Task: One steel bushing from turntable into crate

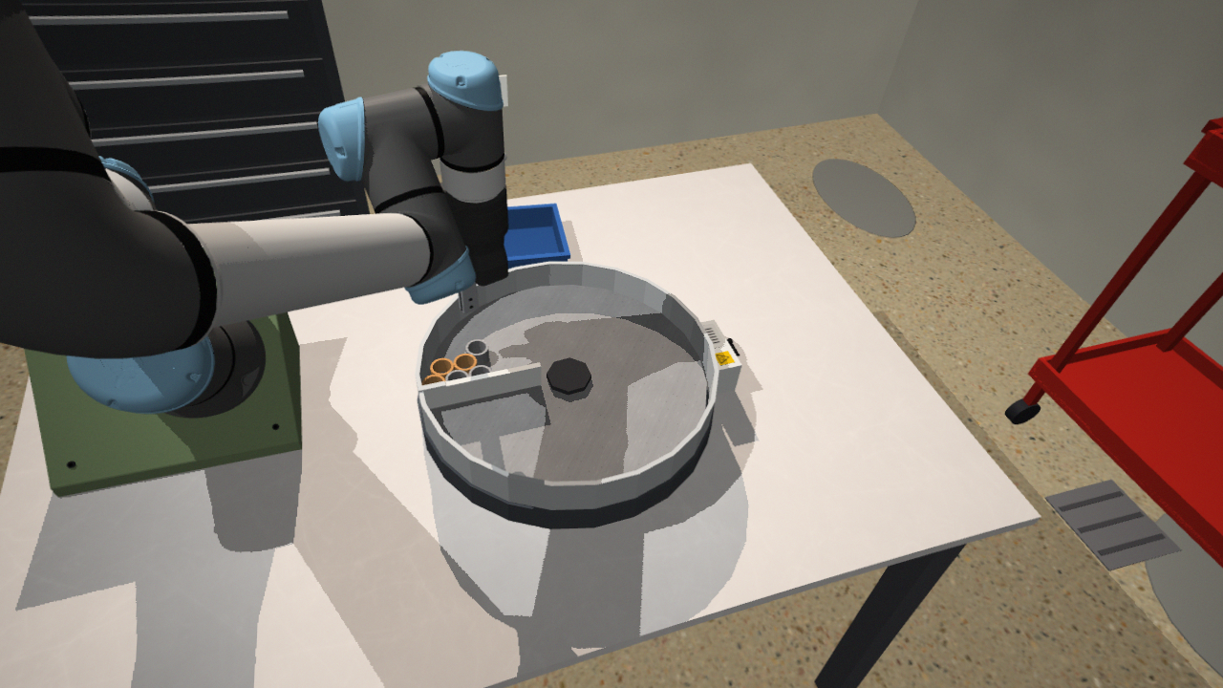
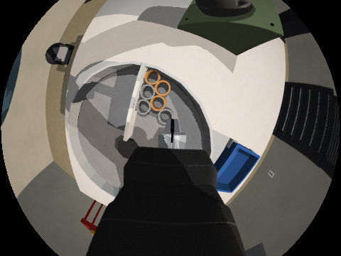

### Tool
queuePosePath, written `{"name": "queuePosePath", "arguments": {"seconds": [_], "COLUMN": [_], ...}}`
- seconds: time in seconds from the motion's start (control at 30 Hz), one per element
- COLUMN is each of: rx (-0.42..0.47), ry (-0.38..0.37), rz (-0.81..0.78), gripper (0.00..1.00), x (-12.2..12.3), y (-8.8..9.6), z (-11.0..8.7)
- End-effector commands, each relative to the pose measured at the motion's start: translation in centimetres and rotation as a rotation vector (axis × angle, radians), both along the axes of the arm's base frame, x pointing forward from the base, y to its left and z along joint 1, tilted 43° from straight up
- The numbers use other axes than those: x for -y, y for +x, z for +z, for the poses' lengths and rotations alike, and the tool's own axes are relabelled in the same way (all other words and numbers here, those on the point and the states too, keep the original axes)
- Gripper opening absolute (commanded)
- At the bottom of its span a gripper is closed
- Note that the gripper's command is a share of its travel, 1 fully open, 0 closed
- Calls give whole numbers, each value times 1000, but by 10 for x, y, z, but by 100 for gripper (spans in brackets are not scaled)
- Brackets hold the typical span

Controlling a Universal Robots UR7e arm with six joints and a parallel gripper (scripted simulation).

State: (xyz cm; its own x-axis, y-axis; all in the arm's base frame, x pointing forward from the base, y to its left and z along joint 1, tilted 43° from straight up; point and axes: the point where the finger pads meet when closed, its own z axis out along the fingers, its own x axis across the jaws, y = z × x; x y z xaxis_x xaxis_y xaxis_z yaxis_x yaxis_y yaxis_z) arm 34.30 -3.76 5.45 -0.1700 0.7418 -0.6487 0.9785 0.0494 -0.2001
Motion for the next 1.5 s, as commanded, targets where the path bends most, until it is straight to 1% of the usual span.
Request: {"name": "queuePosePath", "arguments": {"seconds": [0.0, 0.27, 0.3, 1.47], "rx": [0, 0, 0, 0], "ry": [0, 0, 0, 0], "rz": [-1, -1, -1, -1], "gripper": [0, 0, 40, 40], "x": [-5, -5, -5, -5], "y": [1, 1, 1, 1], "z": [6, 6, 5, 5]}}
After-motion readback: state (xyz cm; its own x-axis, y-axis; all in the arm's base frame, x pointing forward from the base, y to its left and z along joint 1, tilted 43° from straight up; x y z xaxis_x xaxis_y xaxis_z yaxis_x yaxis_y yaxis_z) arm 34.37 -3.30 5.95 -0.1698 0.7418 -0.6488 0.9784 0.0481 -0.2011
